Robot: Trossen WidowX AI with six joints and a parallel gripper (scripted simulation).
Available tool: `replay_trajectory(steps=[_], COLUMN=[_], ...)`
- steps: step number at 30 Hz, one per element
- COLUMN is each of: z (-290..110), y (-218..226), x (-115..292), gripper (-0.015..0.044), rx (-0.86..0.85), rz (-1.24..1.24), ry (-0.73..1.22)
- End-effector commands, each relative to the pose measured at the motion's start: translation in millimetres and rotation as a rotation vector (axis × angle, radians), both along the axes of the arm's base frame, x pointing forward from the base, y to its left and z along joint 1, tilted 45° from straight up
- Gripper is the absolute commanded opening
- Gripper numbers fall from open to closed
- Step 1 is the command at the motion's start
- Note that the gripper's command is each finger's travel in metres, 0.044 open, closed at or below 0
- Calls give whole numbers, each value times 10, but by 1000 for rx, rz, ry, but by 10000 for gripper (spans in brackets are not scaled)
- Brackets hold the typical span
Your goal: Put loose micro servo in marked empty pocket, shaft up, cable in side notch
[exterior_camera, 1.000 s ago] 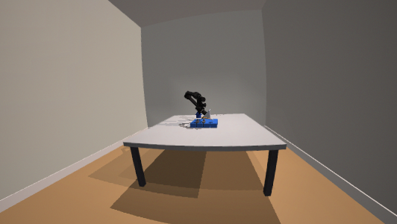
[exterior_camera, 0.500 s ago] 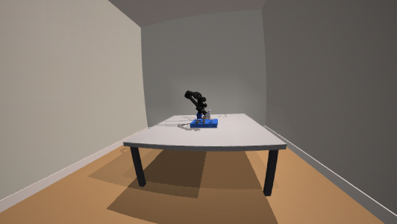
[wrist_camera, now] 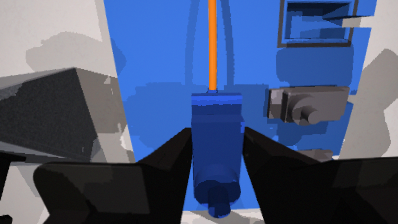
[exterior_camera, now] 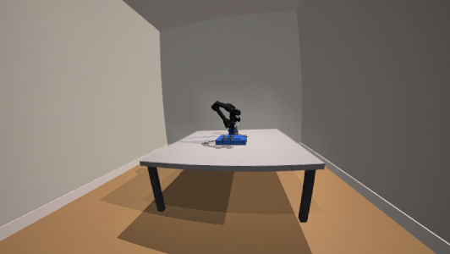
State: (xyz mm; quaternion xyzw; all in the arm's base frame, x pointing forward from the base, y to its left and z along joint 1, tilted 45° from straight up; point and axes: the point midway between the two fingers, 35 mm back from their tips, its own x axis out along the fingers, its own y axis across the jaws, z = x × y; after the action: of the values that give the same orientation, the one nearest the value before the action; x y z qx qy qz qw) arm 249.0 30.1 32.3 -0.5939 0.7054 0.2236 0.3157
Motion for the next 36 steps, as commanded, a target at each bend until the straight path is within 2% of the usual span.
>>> replay_trajectory(steps=[1,9,17,36], z=[-144,-418,-441,-441], y=[186,466,490,490], x=[57,112,116,117], gripper=[0,0,0,0], rx=[8,10,7,-52], rz=[1,1,-23,-482], ry=[-11,-12,-36,-481])
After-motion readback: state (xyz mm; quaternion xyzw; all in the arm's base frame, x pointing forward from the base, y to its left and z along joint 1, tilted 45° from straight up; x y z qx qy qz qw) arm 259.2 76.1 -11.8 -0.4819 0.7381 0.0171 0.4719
